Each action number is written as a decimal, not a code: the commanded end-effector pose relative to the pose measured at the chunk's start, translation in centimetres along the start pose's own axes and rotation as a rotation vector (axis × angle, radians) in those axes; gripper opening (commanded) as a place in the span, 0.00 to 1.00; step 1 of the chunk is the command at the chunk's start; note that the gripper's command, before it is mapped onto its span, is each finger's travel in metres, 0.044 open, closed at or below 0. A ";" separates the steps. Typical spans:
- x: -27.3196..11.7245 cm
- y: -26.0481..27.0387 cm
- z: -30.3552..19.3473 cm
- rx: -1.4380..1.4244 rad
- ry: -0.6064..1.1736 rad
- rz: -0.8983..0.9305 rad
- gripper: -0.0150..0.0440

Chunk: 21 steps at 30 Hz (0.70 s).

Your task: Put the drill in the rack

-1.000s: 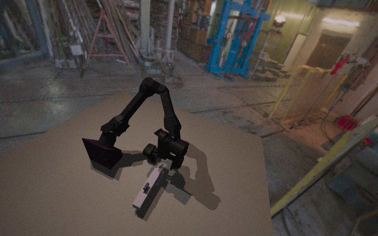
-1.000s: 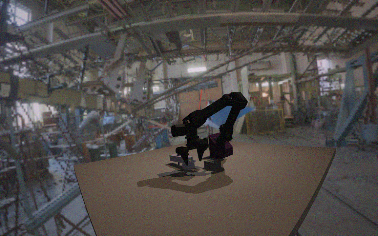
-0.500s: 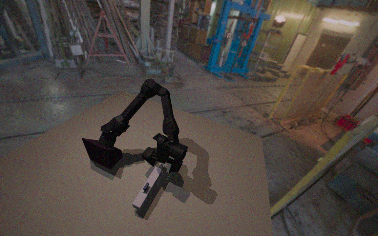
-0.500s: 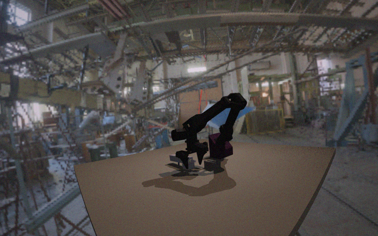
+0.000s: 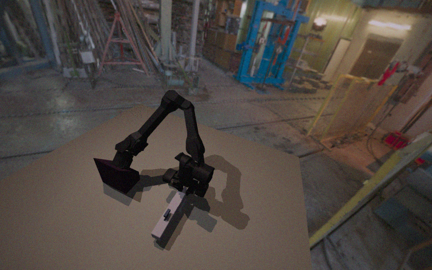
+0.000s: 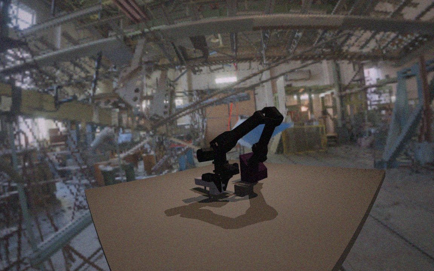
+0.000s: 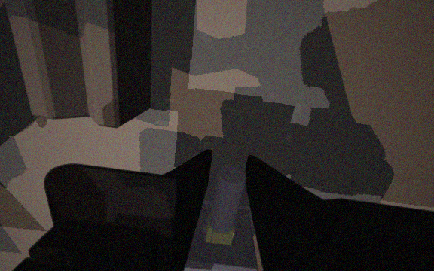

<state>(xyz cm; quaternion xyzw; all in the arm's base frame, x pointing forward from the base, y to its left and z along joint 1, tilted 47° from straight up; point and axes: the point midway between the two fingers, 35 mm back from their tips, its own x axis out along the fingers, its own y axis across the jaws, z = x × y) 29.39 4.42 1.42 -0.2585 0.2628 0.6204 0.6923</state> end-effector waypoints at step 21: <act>-0.1 0.1 1.3 0.010 -0.008 0.005 0.25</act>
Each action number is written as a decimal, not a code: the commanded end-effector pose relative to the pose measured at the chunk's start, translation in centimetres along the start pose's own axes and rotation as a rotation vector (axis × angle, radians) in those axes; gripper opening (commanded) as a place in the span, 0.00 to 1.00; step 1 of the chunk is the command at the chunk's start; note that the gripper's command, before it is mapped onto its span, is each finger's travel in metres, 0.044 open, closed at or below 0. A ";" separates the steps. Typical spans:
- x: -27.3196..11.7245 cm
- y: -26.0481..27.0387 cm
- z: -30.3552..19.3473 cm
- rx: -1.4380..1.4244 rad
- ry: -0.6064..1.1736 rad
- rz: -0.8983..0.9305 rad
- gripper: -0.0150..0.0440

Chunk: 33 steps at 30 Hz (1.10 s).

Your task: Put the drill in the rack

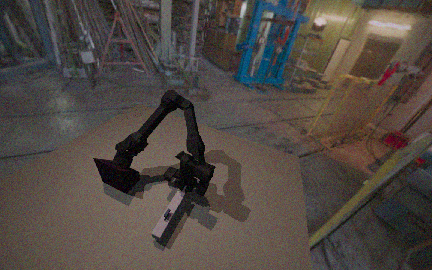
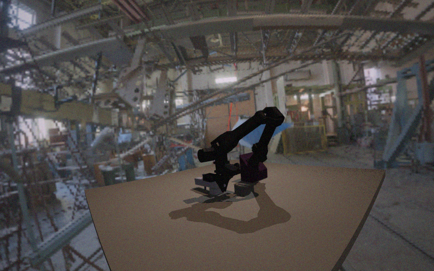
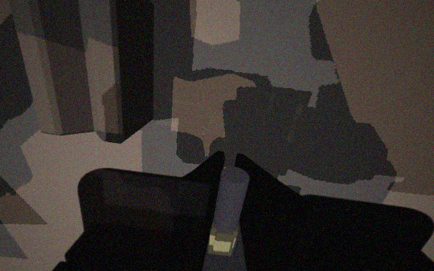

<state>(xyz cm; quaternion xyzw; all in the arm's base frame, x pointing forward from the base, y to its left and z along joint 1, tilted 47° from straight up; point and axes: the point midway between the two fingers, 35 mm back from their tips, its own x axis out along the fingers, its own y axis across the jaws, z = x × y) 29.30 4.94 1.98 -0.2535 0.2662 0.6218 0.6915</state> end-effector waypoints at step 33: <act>-0.2 0.0 3.2 0.000 -0.002 0.002 0.70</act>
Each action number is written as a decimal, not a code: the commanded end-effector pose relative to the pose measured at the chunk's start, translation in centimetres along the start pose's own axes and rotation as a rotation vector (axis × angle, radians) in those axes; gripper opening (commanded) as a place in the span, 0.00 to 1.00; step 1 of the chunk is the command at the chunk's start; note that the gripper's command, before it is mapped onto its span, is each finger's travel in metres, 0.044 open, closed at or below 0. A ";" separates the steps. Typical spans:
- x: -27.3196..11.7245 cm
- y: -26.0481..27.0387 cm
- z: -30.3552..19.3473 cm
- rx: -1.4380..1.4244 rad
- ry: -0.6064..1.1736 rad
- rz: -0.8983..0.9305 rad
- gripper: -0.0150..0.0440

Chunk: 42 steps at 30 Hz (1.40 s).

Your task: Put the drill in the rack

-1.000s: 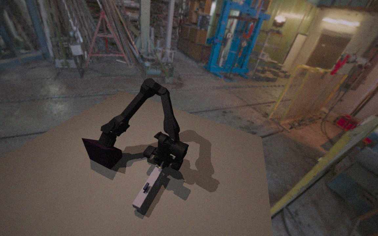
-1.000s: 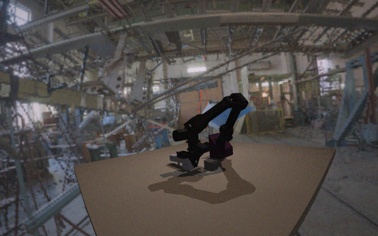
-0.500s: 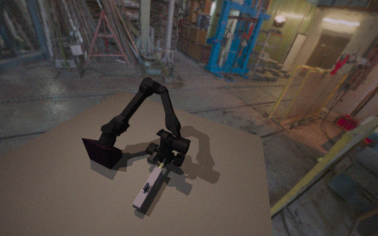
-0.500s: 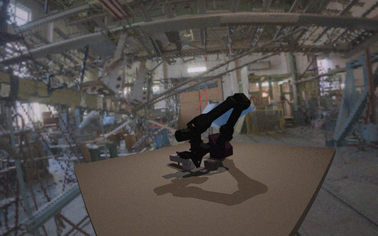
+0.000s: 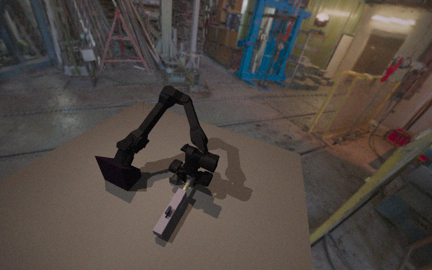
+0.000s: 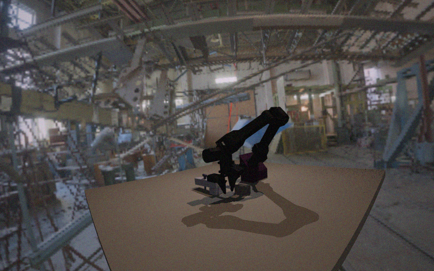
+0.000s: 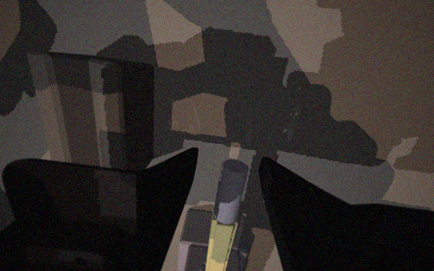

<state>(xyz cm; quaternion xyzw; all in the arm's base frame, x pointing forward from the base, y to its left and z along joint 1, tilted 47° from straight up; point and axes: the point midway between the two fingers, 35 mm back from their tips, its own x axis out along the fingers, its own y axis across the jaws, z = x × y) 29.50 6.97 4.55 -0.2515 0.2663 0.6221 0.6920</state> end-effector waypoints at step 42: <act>0.5 -0.1 -1.5 -0.002 0.000 -0.006 0.73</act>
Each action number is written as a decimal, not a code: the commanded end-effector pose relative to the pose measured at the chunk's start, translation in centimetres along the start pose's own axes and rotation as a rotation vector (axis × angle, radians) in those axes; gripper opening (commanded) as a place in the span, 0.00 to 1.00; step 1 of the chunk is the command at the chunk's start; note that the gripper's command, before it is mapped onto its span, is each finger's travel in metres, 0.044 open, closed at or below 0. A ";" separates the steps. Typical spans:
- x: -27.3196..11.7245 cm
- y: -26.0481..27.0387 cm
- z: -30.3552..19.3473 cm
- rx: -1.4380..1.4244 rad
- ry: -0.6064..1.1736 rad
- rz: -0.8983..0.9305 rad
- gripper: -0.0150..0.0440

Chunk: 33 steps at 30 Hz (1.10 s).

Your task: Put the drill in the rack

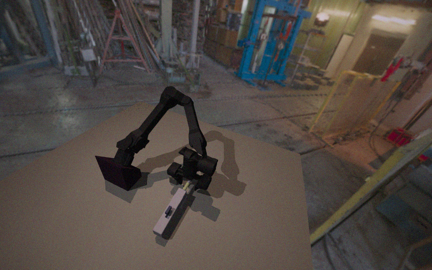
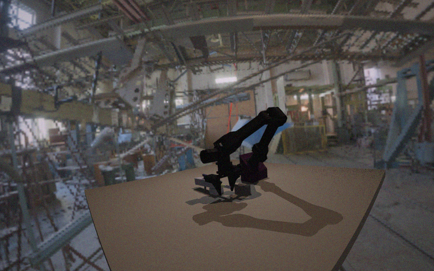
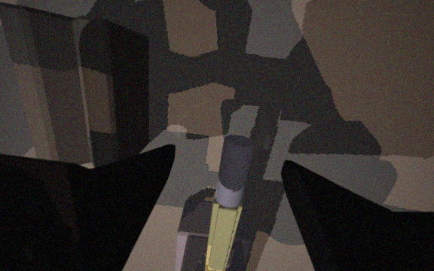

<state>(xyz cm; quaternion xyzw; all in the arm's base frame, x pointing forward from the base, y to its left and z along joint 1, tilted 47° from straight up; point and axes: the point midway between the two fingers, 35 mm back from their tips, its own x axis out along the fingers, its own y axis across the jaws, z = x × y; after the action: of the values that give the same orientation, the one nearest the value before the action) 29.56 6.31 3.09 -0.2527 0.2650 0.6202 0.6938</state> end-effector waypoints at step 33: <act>-0.2 0.1 0.8 -0.002 -0.004 0.003 0.25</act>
<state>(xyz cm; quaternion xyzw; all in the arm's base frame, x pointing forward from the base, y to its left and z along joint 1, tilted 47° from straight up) 29.39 6.51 3.46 -0.2521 0.2640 0.6229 0.6919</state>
